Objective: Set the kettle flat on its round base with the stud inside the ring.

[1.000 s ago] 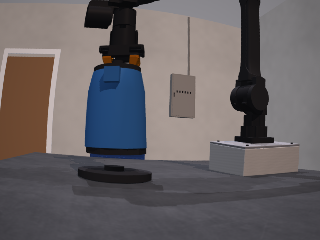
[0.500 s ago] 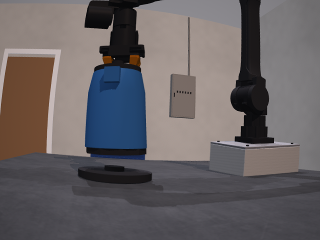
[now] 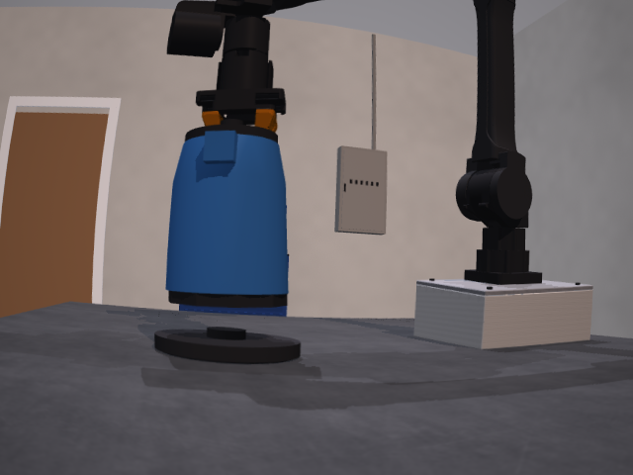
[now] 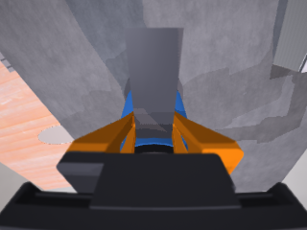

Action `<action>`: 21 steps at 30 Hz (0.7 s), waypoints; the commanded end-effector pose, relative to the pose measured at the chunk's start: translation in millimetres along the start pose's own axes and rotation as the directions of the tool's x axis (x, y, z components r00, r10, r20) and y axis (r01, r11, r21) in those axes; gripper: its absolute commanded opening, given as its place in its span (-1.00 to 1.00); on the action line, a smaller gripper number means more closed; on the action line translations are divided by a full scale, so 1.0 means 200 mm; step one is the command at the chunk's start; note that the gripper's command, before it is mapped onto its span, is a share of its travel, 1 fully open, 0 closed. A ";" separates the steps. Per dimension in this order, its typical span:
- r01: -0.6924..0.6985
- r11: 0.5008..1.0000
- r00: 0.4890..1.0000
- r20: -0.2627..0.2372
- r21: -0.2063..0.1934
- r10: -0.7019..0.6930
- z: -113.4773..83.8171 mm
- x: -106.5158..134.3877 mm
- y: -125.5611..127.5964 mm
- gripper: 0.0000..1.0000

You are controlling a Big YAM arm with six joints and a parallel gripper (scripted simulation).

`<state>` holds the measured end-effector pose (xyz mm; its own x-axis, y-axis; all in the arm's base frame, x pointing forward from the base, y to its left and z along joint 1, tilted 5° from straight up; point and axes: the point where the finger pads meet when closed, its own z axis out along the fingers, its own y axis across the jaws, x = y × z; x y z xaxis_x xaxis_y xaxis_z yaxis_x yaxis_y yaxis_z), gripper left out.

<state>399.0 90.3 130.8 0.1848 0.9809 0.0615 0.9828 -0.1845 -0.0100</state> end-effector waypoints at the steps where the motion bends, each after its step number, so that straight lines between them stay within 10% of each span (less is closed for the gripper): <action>1: -0.016 0.996 0.999 -0.043 -0.091 0.013 -0.16 0.04 0.10 -1.00; 21: -0.017 0.997 0.999 -0.035 -0.072 0.015 -0.13 0.03 0.07 -1.00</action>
<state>401.1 90.7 130.9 0.1842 0.9807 0.0648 0.9828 -0.1845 -0.0019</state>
